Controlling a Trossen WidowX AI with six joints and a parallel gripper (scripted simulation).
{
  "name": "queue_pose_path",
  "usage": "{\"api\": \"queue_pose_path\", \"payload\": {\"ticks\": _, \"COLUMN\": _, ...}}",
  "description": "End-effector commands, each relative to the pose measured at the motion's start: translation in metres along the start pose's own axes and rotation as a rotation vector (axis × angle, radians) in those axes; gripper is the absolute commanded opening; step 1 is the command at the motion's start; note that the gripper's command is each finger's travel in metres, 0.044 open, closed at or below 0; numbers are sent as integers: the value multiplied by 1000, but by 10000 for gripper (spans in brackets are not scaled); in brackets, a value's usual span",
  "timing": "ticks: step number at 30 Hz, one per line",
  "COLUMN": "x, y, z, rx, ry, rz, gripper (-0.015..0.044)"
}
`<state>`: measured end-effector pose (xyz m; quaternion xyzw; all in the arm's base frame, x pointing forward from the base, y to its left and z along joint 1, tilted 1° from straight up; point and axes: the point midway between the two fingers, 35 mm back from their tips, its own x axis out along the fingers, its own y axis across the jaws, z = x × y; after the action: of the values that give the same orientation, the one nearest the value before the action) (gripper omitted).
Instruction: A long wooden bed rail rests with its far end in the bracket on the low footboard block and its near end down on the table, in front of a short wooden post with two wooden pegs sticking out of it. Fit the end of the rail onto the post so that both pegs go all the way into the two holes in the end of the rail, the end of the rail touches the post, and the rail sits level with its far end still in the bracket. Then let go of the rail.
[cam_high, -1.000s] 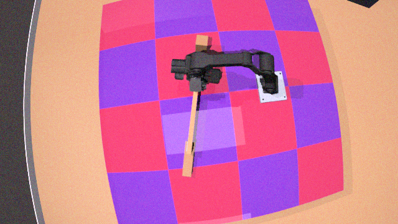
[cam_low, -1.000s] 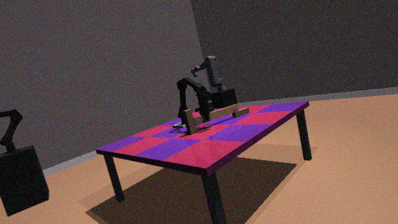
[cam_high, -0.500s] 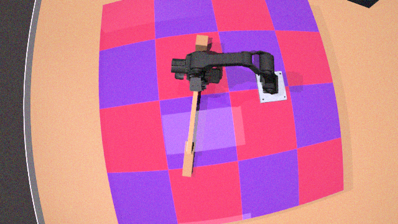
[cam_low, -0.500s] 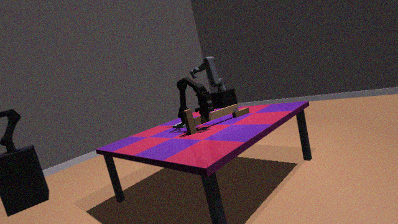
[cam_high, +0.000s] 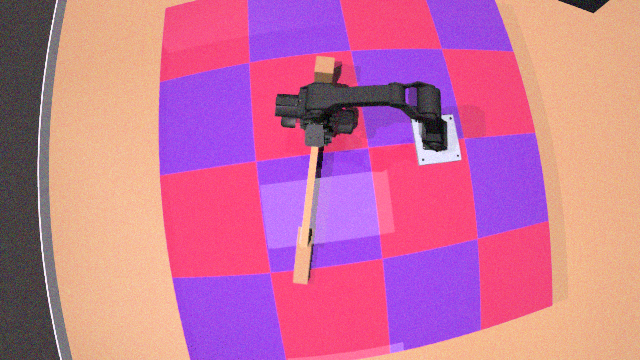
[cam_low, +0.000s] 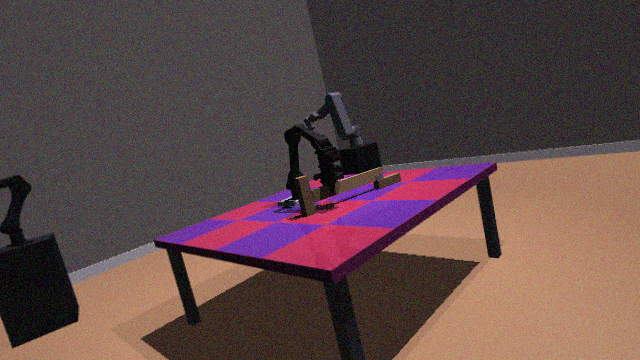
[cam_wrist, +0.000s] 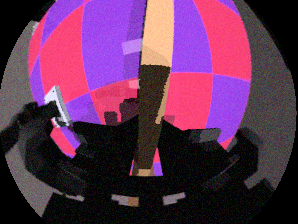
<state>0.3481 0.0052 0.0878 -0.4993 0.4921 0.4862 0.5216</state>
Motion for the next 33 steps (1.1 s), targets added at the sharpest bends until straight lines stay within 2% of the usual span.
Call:
{"api": "queue_pose_path", "payload": {"ticks": 1, "x": -4, "y": 0, "z": -1, "rx": 2, "ry": 4, "rz": -5, "gripper": 0}}
{"api": "queue_pose_path", "payload": {"ticks": 33, "x": -4, "y": 0, "z": 3, "rx": 2, "ry": 4, "rz": -5, "gripper": 0}}
